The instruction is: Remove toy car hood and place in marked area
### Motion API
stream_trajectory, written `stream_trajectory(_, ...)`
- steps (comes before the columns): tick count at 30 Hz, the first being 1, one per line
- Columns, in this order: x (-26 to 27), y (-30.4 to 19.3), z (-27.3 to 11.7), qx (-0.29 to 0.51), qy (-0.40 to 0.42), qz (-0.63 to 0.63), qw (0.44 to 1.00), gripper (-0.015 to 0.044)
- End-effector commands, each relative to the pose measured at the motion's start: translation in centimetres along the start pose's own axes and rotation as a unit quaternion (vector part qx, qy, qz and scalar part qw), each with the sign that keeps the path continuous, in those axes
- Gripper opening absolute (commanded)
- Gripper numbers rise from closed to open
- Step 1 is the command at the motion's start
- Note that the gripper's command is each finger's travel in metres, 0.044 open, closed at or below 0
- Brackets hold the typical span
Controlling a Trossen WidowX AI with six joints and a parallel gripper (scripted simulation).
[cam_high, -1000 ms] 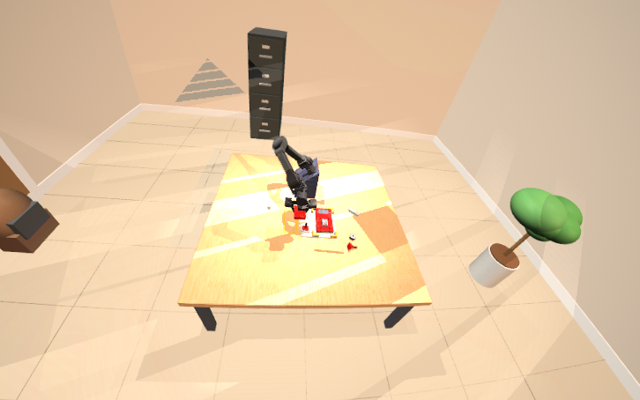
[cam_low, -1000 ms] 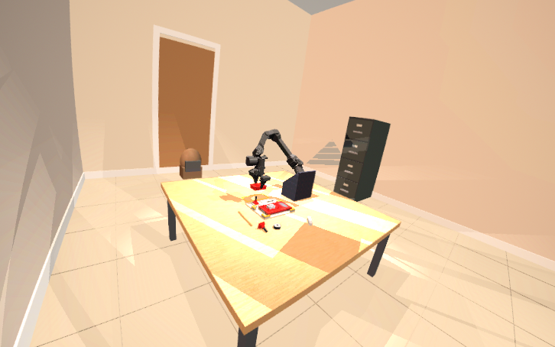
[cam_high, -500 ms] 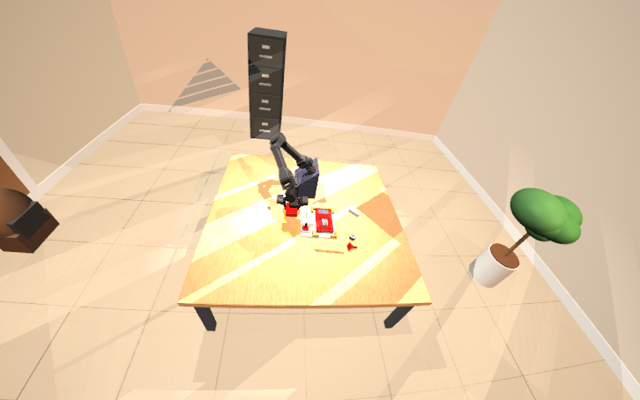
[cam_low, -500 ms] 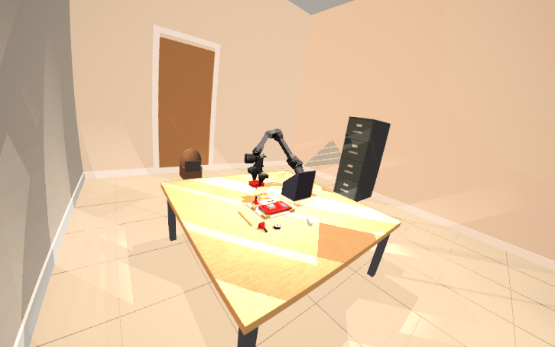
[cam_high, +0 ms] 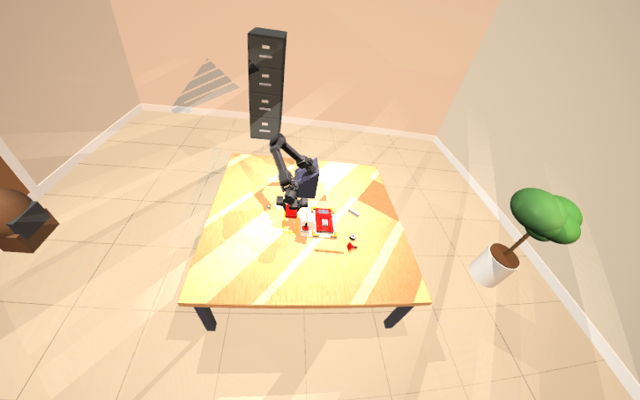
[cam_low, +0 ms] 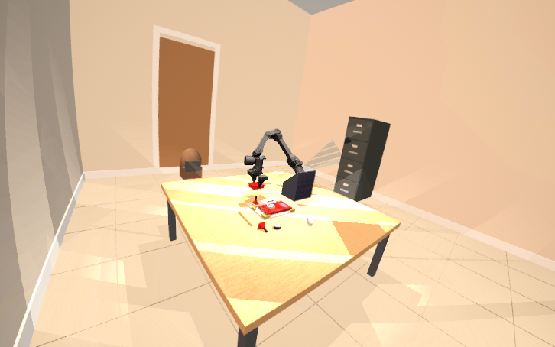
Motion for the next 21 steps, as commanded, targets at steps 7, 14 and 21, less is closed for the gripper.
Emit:
stream_trajectory(7, 0.1, 0.0, 0.9, -0.001, 0.002, -0.003, 1.0, 0.0)
stream_trajectory(14, 0.1, 0.1, 1.6, -0.001, 0.002, -0.003, 1.0, 0.0)
stream_trajectory(21, 0.1, 0.1, 2.2, -0.001, 0.001, -0.004, 1.0, 0.0)
Point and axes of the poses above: the point midway between the two fingers, 35 mm back from their tips, its own z axis out along the fingers, its own x axis across the jaws, y = z × x, the point moved 4 cm from there along -z, back along the fingers, and after that the axes turned 4 degrees about -z, right-handed, at the moved point
